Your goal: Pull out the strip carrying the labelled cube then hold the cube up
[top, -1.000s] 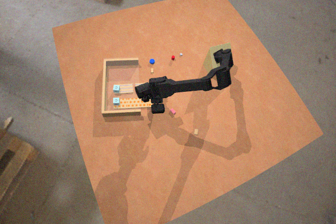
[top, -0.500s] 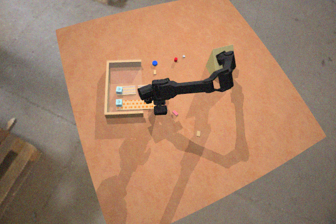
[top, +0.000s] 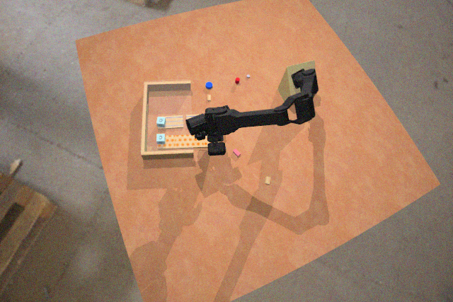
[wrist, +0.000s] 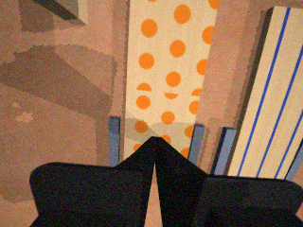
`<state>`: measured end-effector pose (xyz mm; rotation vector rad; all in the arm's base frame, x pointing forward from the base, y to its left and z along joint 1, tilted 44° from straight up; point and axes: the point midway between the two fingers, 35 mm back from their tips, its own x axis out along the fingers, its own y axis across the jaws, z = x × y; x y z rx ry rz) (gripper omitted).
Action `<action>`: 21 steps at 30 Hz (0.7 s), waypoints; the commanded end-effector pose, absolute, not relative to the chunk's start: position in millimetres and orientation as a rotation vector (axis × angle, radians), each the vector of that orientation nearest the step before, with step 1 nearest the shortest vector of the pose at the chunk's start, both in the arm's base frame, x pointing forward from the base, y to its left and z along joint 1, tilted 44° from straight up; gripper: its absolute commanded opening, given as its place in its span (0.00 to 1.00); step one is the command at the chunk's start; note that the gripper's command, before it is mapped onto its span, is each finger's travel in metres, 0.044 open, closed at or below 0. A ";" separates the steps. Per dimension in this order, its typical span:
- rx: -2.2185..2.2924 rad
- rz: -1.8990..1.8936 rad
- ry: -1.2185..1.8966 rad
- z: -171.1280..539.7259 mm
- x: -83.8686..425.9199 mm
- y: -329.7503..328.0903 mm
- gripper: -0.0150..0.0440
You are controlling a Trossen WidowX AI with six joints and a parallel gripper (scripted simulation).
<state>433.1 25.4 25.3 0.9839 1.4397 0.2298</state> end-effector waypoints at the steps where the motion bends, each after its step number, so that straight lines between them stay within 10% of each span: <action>1: 0.988 0.222 1.444 23.5 432.6 25.6 0.25; 21: 0.988 0.223 1.444 22.1 433.3 26.9 0.25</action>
